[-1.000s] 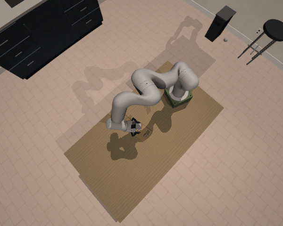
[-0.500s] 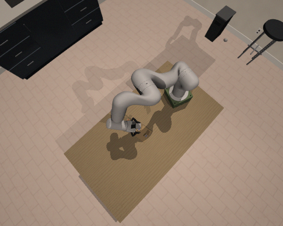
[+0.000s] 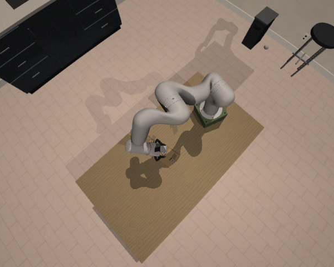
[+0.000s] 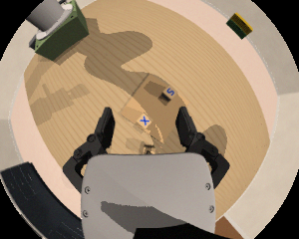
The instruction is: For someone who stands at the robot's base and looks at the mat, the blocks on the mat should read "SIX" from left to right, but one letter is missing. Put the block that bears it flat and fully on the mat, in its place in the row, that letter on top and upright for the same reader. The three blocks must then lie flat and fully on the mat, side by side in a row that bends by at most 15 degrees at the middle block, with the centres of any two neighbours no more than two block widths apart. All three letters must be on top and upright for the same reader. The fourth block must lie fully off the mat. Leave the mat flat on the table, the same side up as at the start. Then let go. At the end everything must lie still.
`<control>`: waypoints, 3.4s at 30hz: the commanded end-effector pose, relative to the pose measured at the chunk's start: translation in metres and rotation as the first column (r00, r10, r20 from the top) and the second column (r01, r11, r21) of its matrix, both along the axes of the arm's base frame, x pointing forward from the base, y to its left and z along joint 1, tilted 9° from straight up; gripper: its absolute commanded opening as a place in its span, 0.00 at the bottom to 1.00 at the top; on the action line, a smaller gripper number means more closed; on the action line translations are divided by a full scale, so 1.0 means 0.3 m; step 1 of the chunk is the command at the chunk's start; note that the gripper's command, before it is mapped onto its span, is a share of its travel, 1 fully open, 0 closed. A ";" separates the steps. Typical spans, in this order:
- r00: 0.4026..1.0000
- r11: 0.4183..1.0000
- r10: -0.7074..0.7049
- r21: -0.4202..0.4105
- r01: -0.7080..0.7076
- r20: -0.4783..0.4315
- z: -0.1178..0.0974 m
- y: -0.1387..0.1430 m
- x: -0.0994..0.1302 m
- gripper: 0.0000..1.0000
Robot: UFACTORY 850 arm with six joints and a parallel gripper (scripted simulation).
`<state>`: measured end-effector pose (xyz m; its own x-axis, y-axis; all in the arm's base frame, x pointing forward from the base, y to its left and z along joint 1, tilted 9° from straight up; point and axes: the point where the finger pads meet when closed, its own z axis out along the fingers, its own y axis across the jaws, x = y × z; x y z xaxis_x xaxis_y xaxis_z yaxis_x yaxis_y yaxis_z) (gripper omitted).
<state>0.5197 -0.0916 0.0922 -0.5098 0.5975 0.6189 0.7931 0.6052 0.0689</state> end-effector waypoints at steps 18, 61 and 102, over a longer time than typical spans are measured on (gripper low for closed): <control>1.000 1.000 0.000 -0.001 0.000 0.002 0.032 -0.193 0.181 1.00; 1.000 1.000 0.000 -0.001 0.000 0.002 0.032 -0.196 0.183 1.00; 1.000 1.000 0.000 -0.001 0.000 0.002 0.023 -0.496 -0.033 1.00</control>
